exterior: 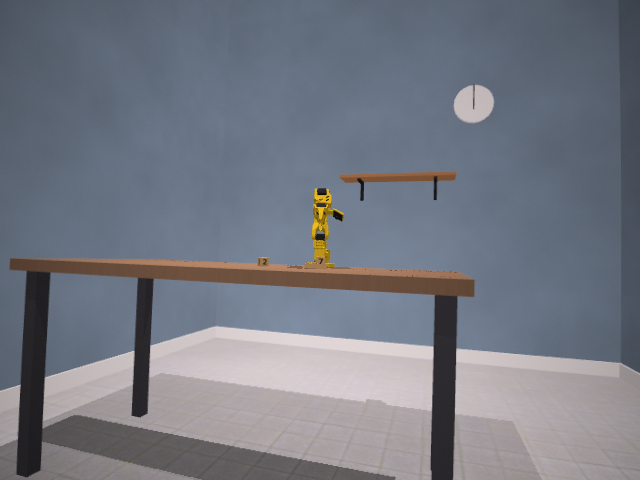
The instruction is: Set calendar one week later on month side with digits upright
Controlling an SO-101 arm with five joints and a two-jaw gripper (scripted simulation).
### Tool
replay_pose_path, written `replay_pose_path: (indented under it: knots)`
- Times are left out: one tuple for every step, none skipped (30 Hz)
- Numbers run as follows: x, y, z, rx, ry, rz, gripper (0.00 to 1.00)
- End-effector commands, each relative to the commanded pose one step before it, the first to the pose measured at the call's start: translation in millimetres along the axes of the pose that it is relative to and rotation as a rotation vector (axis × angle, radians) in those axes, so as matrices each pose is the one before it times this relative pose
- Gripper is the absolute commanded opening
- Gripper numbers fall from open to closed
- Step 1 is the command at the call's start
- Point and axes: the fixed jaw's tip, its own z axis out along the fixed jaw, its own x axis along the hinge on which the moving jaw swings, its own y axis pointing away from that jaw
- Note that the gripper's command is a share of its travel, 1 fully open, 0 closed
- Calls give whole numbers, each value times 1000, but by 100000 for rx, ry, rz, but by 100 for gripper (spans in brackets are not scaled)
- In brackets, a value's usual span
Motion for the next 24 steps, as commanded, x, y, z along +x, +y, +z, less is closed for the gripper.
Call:
replay_pose_path:
  knots:
    - [-3852,-3490,-3083,3898,-1379,-659,35]
    - [-163,45,15,0,-52,-68,35]
    - [-62,16,6,-3,-23,-24,35]
    - [-7,5,0,0,-3,-3,35]
    - [0,0,0,0,0,0,35]
    - [0,0,0,0,0,0,35]
    - [1,11,21,-16,1,-2,35]
    - [1,59,148,-116,6,0,35]
    - [2,156,367,-295,10,1,35]
    - [16,277,670,-531,22,1,35]
    - [18,426,1016,-814,35,-1,35]
    - [20,591,1401,-1122,45,-1,35]
    - [33,757,1803,-1439,60,0,35]
    - [34,931,2200,-1756,70,1,35]
    - [46,1098,2570,-2058,86,-1,35]
    - [51,1252,2920,-2337,95,2,35]
    - [61,1385,3228,-2585,105,0,35]
    - [58,1497,3481,-2790,114,0,35]
    - [66,1585,3684,-2947,121,-3,35]
    - [67,1651,3811,-3060,127,1,35]
    - [69,1676,3881,-3113,127,1,35]
    - [0,0,0,0,0,0,35]
    - [0,0,0,0,0,0,35]
    - [72,1680,3888,-3111,129,0,35]
